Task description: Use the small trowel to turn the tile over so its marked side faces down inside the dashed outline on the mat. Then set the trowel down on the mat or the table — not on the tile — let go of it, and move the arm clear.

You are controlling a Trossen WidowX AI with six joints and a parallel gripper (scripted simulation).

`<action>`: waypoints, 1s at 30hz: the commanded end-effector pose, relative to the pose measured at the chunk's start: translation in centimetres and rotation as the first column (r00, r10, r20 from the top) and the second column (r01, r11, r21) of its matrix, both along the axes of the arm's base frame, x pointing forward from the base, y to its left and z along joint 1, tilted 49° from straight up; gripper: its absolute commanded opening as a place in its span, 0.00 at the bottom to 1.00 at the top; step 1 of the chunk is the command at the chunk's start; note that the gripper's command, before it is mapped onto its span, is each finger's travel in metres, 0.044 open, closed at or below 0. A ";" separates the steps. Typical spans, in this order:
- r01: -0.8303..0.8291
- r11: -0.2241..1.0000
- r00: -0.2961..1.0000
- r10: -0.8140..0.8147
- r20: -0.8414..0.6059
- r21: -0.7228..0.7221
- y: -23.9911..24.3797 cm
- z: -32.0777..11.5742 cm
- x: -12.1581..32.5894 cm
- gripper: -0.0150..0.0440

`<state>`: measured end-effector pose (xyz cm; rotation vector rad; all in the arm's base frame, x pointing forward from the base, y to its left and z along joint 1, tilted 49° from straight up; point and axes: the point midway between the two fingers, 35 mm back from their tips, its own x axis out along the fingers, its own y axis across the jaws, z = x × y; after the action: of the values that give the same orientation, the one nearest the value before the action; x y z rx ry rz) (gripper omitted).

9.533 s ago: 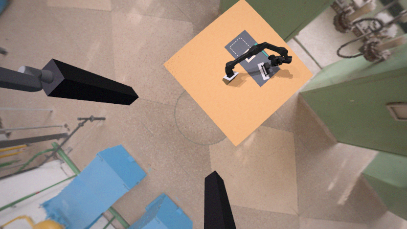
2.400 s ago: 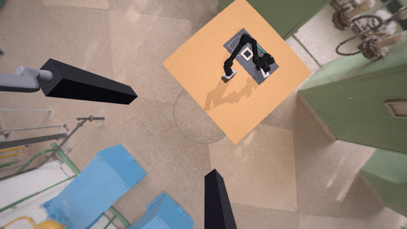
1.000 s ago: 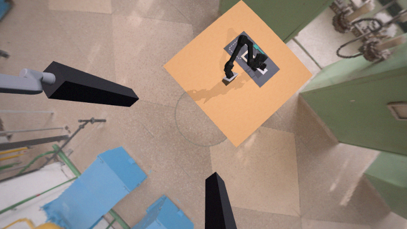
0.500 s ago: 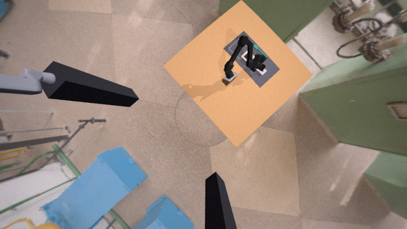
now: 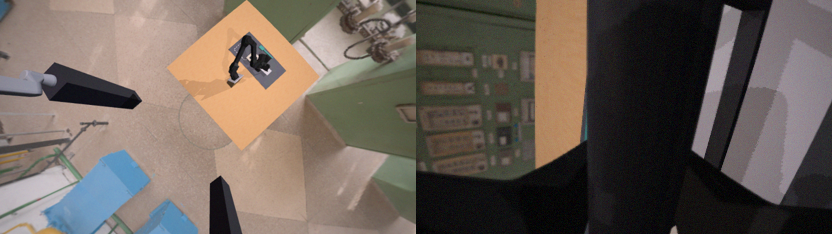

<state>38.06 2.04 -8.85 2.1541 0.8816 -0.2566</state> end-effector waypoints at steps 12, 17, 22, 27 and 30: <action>-0.004 1.000 1.000 0.004 0.008 0.005 1.7 2.1 -0.2 0.25; -0.003 1.000 1.000 0.003 0.008 0.006 2.2 2.6 -0.4 0.25; -0.005 0.999 1.000 0.005 0.006 0.036 1.9 2.8 -0.3 0.25; -0.008 0.994 1.000 0.008 0.000 0.106 0.9 3.4 -0.3 0.25; -0.008 0.994 1.000 0.008 -0.001 0.108 0.5 4.1 -0.2 0.25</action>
<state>37.30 3.48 -5.88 2.2343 0.9465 -0.2302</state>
